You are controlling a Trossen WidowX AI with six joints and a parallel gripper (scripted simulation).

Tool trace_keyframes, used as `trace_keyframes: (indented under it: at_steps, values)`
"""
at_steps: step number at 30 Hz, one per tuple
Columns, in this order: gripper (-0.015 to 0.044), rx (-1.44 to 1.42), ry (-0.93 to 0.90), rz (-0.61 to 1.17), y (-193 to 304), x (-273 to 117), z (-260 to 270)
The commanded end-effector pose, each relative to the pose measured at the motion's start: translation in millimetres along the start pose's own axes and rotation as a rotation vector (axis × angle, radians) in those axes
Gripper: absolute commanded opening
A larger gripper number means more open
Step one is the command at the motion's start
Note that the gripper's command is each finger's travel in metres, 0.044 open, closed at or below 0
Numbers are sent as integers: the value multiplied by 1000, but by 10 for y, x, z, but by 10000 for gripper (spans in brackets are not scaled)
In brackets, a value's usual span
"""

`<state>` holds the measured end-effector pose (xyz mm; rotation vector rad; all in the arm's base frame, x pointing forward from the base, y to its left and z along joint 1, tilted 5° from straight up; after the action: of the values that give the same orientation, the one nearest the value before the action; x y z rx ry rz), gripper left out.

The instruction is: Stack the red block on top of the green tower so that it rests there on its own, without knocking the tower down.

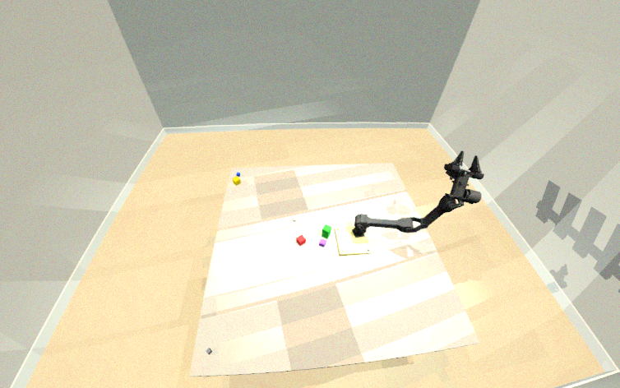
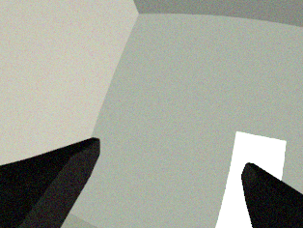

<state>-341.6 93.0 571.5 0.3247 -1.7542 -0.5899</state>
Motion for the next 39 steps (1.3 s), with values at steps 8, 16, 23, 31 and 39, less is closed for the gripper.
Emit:
trace_keyframes:
  at_steps: [8,16,23,31,39]
  values:
    - [440,-259,208,17,-28,302,-855]
    - [440,-445,448,41,-114,495,-1939]
    - [440,-577,581,91,-224,560,-2598]
    - [440,-856,872,221,-526,430,-3767]
    - [440,-1139,1203,455,-905,-34,-4887]
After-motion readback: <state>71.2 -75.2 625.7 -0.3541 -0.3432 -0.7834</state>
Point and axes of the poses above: the point midway between the two fingers, 35 mm back from their tips, its own x axis out along the fingers, its own z axis across the jaws, y = z × x, the point moved 2 cm from there along -x, back along the fingers, and after that the axes turned 3 degrees about x, right-handed, at the moved point
